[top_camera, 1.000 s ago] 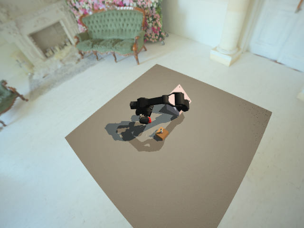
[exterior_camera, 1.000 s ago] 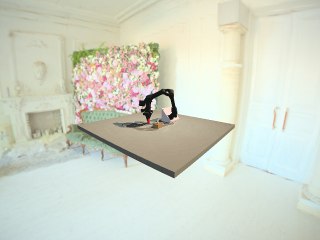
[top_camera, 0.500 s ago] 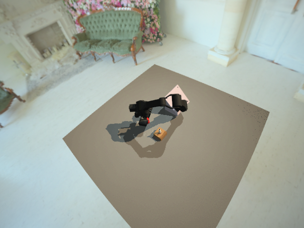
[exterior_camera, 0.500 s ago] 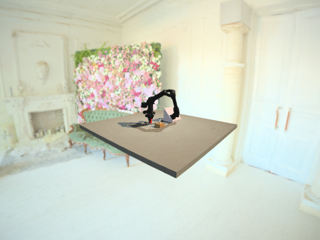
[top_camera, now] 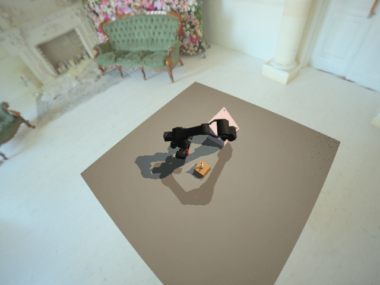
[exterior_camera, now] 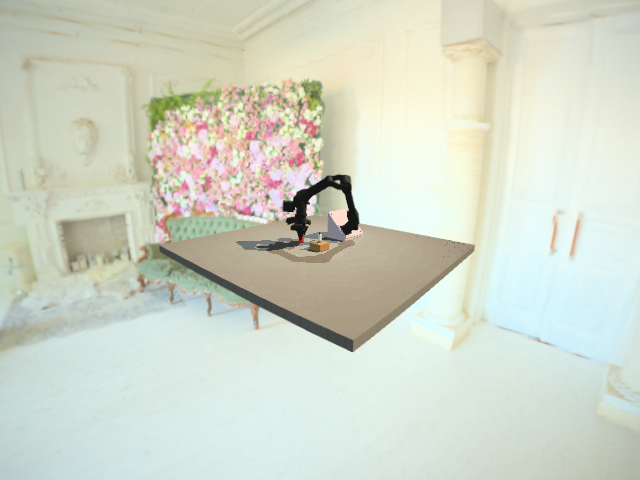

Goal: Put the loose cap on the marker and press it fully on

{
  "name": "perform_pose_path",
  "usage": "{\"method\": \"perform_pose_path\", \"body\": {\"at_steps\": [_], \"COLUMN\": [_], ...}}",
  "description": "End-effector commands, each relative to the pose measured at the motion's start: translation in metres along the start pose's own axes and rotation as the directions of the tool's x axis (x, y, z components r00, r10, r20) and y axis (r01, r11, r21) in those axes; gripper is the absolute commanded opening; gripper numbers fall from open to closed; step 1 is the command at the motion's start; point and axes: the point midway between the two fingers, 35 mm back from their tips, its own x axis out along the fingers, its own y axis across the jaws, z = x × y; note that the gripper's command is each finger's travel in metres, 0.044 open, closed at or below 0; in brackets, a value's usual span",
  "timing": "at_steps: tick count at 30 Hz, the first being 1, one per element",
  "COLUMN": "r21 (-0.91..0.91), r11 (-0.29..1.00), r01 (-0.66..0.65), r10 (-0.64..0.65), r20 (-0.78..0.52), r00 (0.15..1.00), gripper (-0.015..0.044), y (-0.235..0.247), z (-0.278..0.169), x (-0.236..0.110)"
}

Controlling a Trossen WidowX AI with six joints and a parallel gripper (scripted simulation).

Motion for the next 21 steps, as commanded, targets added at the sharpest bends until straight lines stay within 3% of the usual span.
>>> {"method": "perform_pose_path", "body": {"at_steps": [1,21], "r21": [0.006,0.007], "r11": [1.0,1.0], "r01": [-0.004,-0.003], "r10": [0.004,0.003], "r20": [-0.004,-0.003], "r00": [1.0,1.0], "gripper": [0.0,0.0], "y": [0.0,-0.001], "z": [0.0,0.001], "x": [-0.003,-0.058]}}
